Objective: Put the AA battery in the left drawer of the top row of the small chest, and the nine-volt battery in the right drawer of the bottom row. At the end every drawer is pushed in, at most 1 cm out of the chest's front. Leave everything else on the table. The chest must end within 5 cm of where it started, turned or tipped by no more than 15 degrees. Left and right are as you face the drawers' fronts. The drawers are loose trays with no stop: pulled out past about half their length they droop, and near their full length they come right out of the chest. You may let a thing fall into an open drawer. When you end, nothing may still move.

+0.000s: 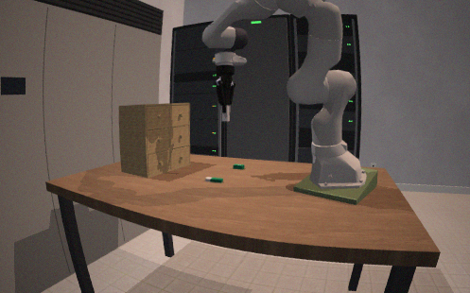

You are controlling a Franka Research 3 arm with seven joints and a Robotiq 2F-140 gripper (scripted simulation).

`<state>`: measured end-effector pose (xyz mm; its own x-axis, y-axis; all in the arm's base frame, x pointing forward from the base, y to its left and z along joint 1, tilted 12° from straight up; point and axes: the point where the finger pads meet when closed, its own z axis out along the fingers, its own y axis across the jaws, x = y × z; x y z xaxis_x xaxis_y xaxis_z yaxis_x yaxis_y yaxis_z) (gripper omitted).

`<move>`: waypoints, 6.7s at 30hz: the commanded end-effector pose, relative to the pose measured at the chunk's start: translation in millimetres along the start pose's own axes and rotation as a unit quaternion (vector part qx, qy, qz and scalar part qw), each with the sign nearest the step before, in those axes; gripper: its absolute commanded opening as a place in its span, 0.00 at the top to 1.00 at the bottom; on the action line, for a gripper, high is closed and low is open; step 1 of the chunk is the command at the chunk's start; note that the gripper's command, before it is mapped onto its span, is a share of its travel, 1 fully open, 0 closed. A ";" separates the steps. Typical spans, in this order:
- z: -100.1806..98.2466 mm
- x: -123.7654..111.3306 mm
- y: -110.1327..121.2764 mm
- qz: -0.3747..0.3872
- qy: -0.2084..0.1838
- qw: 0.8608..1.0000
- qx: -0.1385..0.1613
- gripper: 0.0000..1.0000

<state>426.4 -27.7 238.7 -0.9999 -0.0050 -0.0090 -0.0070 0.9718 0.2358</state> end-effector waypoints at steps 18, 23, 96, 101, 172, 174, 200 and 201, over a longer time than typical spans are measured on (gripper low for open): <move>14.7 -32.0 -11.2 -0.039 -0.113 0.993 0.015 1.00; 28.1 -47.0 -10.6 -0.040 -0.186 0.982 0.012 1.00; 93.5 -119.2 -8.2 -0.041 -0.517 0.855 -0.002 0.80; 95.4 -120.6 -8.2 -0.041 -0.517 0.855 -0.002 0.80; 185.7 -190.2 -8.7 -0.048 -0.515 0.856 -0.013 0.80; 185.7 -190.2 -8.7 -0.048 -0.515 0.856 -0.013 0.80; 185.5 -194.5 -8.4 -0.048 -0.517 0.855 -0.015 0.80; 185.5 -195.8 -8.3 -0.048 -0.518 0.854 -0.015 0.80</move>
<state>620.2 9.4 57.6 -0.4573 0.1457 -0.8773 -0.1017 0.9715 0.2143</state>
